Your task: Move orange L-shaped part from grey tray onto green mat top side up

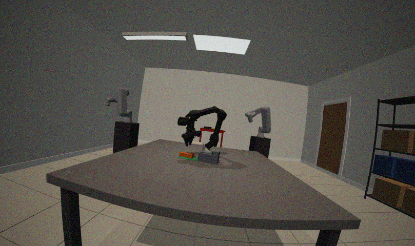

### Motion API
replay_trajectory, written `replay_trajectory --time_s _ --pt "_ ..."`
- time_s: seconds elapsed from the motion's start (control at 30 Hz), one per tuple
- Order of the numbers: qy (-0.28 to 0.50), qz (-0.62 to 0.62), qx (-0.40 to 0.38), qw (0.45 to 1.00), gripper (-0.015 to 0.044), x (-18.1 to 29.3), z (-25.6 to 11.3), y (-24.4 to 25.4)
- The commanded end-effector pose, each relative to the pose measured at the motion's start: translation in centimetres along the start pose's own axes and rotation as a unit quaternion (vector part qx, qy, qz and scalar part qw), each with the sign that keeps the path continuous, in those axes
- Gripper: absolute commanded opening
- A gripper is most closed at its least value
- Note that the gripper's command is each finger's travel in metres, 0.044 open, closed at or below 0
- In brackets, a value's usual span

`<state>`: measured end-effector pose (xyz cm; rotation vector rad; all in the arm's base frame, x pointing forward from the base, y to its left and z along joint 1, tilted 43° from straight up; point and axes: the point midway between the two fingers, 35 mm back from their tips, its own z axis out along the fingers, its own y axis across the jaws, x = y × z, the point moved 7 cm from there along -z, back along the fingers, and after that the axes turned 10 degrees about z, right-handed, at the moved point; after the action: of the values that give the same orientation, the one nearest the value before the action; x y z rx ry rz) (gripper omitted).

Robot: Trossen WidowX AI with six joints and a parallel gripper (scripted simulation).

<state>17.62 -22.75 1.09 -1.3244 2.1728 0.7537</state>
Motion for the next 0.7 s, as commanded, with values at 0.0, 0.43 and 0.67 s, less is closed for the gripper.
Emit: replay_trajectory --time_s 0.0,0.43,0.67 --pt "0.005 -0.002 0.005 1.000 0.0400 0.1 -4.3 0.0" --pt "0.008 0.000 0.016 1.000 0.0400 0.1 -6.0 0.1" --pt "0.008 0.000 0.016 1.000 0.0400 0.1 -6.0 0.1"
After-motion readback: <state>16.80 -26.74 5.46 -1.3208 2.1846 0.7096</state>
